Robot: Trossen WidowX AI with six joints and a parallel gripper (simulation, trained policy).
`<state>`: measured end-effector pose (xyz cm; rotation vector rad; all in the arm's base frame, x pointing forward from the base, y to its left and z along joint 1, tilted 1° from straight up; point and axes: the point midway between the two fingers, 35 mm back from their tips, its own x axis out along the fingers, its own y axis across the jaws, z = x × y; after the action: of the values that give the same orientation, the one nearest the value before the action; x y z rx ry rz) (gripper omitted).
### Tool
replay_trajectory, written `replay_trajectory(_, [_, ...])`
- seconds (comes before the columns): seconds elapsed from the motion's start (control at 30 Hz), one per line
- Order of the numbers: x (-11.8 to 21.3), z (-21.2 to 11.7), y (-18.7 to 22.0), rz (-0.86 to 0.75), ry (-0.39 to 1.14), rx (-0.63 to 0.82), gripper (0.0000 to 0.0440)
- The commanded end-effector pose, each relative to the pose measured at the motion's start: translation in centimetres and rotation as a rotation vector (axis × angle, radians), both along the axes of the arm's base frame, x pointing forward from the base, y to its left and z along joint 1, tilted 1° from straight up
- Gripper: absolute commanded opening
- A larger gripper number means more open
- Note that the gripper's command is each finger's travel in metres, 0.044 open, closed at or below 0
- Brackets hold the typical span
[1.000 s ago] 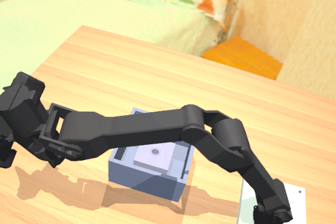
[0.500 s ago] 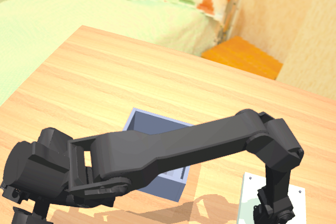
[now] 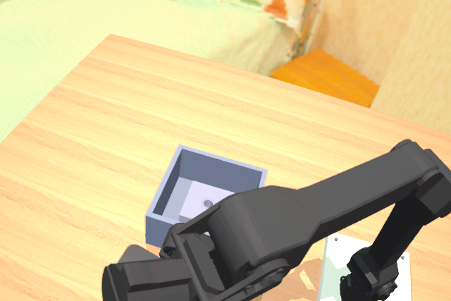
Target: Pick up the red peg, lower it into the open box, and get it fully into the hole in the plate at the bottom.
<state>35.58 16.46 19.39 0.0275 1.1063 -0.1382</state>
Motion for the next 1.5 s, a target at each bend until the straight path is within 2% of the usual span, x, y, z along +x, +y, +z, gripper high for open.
replay_trajectory(0.0, [-3.7, -0.9, -0.3, -0.083, 0.094, 0.027, 0.044])
replay_trajectory(0.27, [-10.6, -3.0, -1.8, -0.287, 0.252, 0.033, 0.044])
replay_trajectory(0.5, [-14.1, -5.1, -3.3, -0.412, 0.317, 0.006, 0.044])
replay_trajectory(0.83, [-16.4, -8.9, -4.9, -0.518, 0.342, -0.022, 0.044])
replay_trajectory(1.27, [-17.1, -14.2, -6.2, -0.577, 0.305, -0.033, 0.0438])
replay_trajectory(1.37, [-17.3, -15.1, -6.4, -0.581, 0.308, -0.04, 0.0411])
replay_trajectory(1.47, [-17.6, -16.0, -6.6, -0.588, 0.321, -0.046, 0.0337])
